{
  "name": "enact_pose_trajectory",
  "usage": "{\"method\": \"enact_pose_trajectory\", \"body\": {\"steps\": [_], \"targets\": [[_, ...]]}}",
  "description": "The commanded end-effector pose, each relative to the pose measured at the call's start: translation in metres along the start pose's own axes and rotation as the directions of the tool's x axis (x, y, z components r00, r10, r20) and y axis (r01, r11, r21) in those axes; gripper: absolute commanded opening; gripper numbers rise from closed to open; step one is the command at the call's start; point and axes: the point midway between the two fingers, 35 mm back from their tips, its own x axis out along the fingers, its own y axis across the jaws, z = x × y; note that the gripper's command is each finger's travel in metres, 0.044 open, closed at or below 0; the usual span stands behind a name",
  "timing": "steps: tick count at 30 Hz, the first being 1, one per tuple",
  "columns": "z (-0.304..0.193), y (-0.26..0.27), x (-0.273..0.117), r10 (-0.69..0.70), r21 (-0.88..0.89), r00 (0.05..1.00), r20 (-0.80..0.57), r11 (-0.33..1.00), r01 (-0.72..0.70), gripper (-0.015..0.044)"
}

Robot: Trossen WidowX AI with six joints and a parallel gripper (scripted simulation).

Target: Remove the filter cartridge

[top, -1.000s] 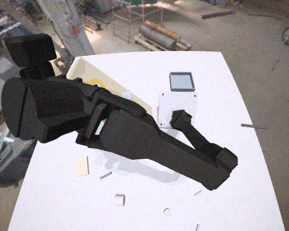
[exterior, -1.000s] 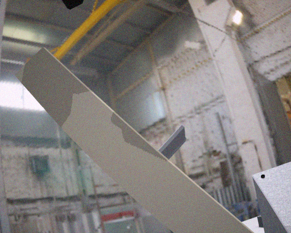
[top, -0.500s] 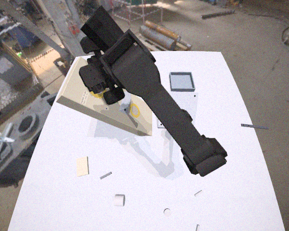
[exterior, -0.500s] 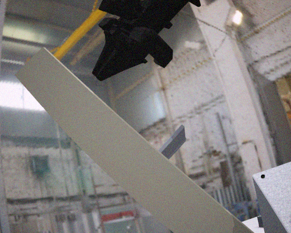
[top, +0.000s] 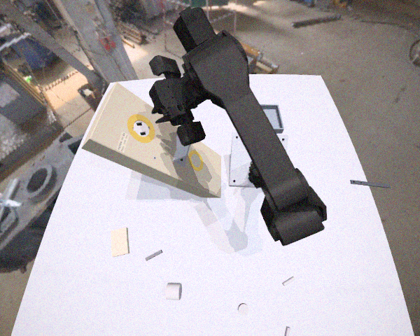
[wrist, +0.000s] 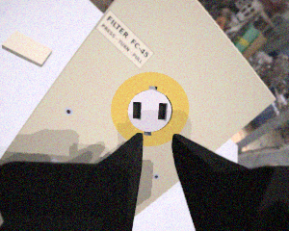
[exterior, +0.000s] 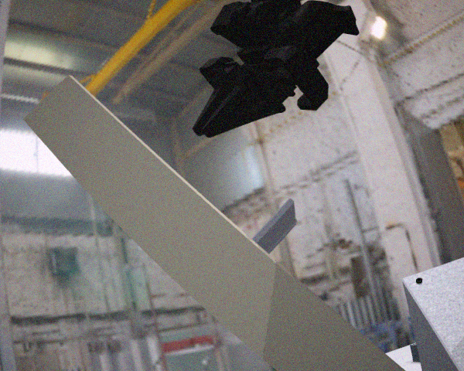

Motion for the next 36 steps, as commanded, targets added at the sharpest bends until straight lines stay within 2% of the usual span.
{"method": "enact_pose_trajectory", "body": {"steps": [1, 36], "targets": [[-0.001, 0.001, -0.001, 0.006, 0.007, 1.000, 0.012, 1.000, -0.006, 0.0100], [0.000, 0.001, 0.054, 0.005, 0.005, 1.000, 0.013, 1.000, -0.005, 0.0100]]}}
